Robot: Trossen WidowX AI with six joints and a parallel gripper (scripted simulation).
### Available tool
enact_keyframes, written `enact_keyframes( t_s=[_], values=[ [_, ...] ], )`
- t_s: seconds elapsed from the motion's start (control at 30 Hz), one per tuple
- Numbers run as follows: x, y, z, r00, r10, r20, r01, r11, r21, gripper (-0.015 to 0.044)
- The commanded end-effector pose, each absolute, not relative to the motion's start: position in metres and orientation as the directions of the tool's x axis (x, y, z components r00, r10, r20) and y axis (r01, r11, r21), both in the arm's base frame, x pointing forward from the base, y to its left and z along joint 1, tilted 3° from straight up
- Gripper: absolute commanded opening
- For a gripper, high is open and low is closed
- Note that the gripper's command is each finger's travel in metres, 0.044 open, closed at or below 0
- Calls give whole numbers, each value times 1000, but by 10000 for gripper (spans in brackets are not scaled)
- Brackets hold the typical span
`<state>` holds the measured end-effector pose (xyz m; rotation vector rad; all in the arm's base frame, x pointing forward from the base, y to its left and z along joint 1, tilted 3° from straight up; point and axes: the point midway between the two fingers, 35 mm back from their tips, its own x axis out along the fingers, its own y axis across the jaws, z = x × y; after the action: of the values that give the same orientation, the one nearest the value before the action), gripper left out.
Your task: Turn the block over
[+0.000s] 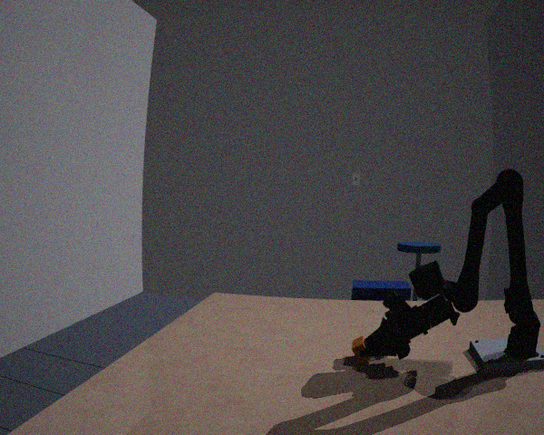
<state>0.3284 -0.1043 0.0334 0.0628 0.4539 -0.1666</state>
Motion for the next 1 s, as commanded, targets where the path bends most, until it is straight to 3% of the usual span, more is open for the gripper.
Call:
enact_keyframes(
  t_s=[0.0, 0.5, 0.9, 0.97],
  values=[
    [316, -99, 23, 895, -141, -424, 171, 985, 35, 0],
    [303, -93, 34, 943, -149, -298, 166, 986, 31, 0],
    [303, -93, 35, 943, -150, -297, 166, 986, 31, 0],
    [303, -93, 35, 943, -150, -297, 166, 986, 31, 53]
  ],
)
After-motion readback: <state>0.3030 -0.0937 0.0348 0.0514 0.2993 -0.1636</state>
